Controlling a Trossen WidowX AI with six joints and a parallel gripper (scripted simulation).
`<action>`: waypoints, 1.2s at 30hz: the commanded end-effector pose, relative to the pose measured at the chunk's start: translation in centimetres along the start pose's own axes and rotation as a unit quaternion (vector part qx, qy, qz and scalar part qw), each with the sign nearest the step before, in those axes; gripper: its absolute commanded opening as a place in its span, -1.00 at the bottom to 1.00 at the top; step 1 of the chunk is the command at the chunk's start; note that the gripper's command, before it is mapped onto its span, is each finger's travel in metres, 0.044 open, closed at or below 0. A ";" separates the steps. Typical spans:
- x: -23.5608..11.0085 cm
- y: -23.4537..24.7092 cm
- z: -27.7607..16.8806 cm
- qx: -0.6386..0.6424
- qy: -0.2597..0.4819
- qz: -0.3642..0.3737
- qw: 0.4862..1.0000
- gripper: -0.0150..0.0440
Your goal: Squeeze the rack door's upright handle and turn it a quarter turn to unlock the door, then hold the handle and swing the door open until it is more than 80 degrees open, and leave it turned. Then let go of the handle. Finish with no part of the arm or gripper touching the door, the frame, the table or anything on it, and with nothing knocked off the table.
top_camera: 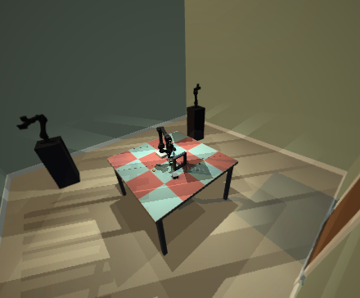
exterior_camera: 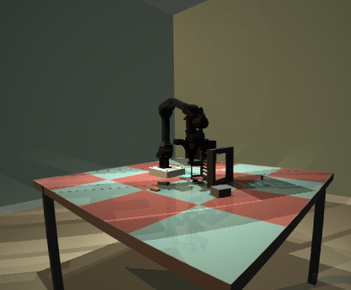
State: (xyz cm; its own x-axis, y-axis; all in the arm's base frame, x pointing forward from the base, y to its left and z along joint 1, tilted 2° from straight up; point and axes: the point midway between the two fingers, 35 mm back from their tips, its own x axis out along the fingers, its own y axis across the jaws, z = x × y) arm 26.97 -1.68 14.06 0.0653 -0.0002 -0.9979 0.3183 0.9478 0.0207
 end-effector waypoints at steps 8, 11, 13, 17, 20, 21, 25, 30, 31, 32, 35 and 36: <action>0.0 -1.6 0.7 -0.098 -0.002 0.005 0.995 -0.43; 0.0 -2.1 1.0 -0.120 -0.002 0.005 0.993 -0.43; 0.0 -2.4 1.1 -0.133 -0.002 0.004 0.991 -0.43; 0.0 -3.0 1.5 -0.161 -0.003 0.004 0.987 -0.43; 0.0 -3.5 1.8 -0.184 -0.003 0.004 0.983 -0.43; 0.0 -3.7 1.9 -0.191 -0.003 0.004 0.982 -0.43; 0.0 -4.3 2.4 -0.220 -0.003 0.003 0.975 -0.43; 0.0 -5.0 3.1 -0.256 -0.004 0.002 0.967 -0.43; 0.0 -5.2 3.2 -0.263 -0.004 0.002 0.965 -0.43; 0.0 -5.3 3.3 -0.271 -0.004 0.002 0.963 -0.43; 0.0 -5.7 3.8 -0.294 -0.004 0.002 0.956 -0.43; 0.0 -5.9 3.9 -0.302 -0.004 0.002 0.953 -0.43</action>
State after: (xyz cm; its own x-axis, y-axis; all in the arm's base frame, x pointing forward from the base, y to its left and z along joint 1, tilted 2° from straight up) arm 28.52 -8.11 14.09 0.0769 -0.0026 -0.9970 -0.1993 0.9798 -0.0179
